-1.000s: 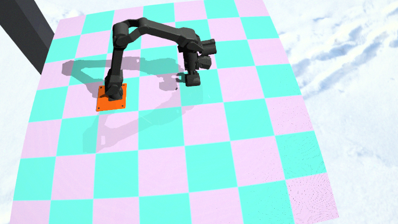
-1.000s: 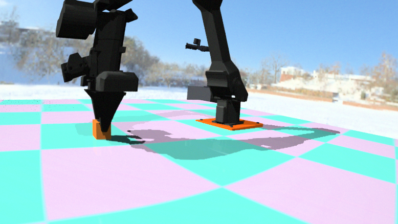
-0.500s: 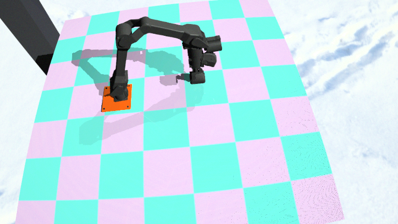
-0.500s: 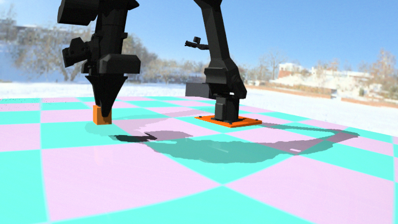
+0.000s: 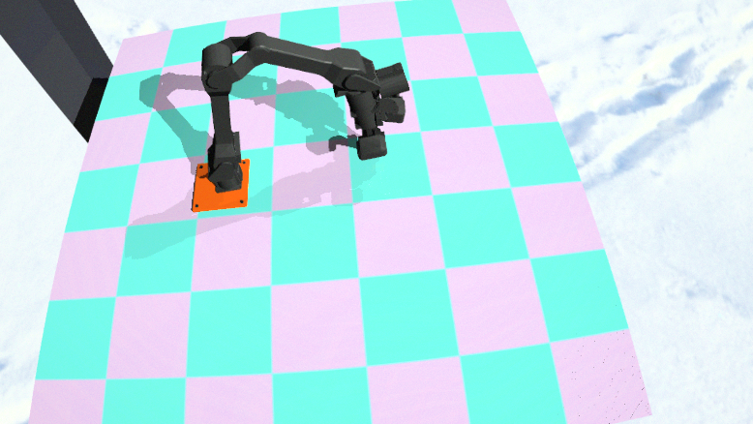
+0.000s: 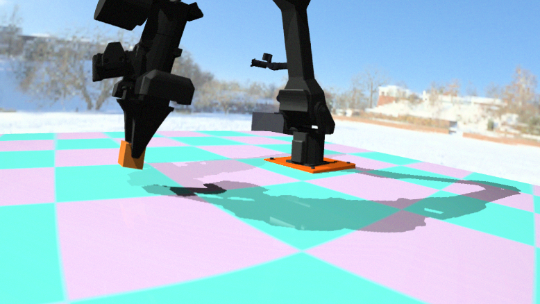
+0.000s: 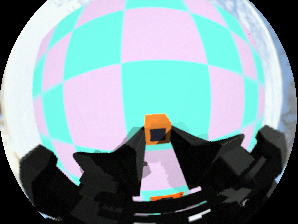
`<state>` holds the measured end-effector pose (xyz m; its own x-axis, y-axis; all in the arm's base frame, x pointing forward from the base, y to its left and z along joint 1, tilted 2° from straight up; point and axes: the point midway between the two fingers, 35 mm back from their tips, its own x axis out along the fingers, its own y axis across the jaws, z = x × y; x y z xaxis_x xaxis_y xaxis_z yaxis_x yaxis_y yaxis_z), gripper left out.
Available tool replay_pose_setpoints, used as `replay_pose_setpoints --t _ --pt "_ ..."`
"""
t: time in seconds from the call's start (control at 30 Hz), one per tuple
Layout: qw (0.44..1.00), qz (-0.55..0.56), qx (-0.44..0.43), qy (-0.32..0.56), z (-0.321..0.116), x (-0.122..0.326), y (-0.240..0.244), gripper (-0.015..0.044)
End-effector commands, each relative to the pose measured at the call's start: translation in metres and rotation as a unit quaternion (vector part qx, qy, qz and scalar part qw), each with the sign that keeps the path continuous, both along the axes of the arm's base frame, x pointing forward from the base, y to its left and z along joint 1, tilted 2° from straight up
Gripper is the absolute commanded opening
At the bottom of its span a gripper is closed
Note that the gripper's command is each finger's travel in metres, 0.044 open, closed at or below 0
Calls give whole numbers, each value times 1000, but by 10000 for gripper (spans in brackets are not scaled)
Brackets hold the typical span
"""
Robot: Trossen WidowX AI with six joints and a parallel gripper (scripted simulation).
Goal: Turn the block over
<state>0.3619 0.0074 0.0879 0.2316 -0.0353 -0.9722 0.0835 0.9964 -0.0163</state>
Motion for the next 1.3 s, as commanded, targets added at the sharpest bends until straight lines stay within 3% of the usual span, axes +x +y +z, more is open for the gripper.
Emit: replay_pose_setpoints --t 0.0,0.73,1.27 --pt "1000 2 -5 -26 -2 -2 0 0" --pt "985 3 -16 -174 -5 -8 0 0" --pt "956 8 -26 -291 -31 6 1 0"
